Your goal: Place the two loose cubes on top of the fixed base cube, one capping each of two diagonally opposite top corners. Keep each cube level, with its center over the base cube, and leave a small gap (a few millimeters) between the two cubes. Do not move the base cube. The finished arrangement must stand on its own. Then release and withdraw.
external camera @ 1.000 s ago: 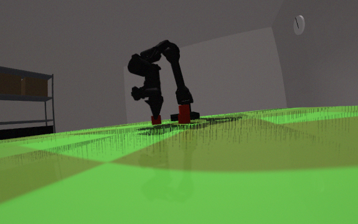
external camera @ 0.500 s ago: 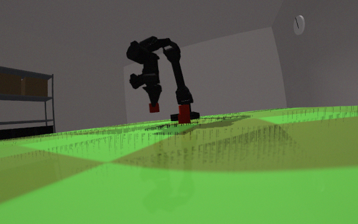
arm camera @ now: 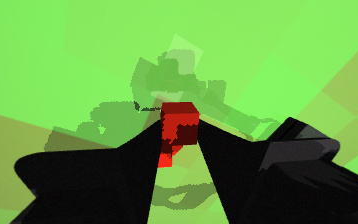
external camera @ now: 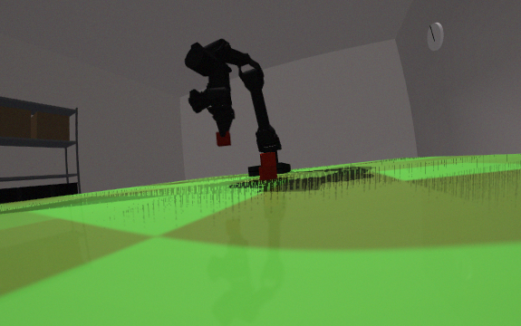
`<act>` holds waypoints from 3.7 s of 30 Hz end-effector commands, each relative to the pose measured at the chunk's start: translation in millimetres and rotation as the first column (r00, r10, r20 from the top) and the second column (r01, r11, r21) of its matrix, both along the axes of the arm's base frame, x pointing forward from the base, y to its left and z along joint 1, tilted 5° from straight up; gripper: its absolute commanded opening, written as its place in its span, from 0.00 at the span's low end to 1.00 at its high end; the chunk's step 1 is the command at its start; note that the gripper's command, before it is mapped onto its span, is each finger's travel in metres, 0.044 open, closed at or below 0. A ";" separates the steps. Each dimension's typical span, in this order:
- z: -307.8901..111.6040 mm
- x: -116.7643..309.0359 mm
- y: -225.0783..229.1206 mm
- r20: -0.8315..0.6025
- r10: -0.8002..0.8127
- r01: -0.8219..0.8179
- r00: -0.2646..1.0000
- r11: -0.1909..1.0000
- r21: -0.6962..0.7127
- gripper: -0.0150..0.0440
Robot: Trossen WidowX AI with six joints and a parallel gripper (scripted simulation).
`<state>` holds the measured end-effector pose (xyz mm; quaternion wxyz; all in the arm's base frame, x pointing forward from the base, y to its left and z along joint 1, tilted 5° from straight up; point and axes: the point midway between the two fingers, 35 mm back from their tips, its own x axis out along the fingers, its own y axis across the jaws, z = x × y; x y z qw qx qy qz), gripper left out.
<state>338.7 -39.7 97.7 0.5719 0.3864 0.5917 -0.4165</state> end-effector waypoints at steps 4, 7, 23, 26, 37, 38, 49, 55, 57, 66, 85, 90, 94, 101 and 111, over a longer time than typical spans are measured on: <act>8.0 -2.6 3.9 -0.002 0.056 -0.056 0.998 0.998 0.000 0.43; 7.3 -5.2 11.7 -0.004 0.180 -0.180 0.984 0.984 0.007 0.43; 3.2 -22.1 51.1 0.001 0.749 -0.749 0.662 0.662 0.044 0.43; 2.4 -25.8 58.0 0.005 0.826 -0.825 0.564 0.563 0.050 0.43; -1.1 -41.0 82.0 0.025 0.990 -0.988 0.141 0.139 0.068 0.43; -1.5 -42.4 84.0 0.027 0.995 -0.993 0.099 0.097 0.069 0.43; -3.1 -49.2 93.0 0.037 0.996 -0.993 -0.087 -0.089 0.072 0.43; -13.7 -50.0 92.6 0.039 0.996 -0.994 -0.079 -0.082 0.076 0.43; -20.0 -50.6 92.4 0.039 0.996 -0.994 -0.074 -0.077 0.078 0.43; -33.6 -52.5 91.7 0.041 0.997 -0.994 -0.064 -0.067 0.082 0.43; -49.5 -52.2 91.8 0.039 0.996 -0.994 -0.077 -0.079 0.077 0.43; -60.0 -52.5 91.7 0.038 0.996 -0.993 -0.085 -0.087 0.074 0.43; -63.1 -52.6 91.7 0.037 0.995 -0.993 -0.087 -0.090 0.073 0.43; -63.1 -52.6 91.7 0.037 0.995 -0.993 -0.087 -0.090 0.073 0.43; -64.5 -52.7 91.7 0.037 0.996 -0.993 -0.086 -0.089 0.073 0.43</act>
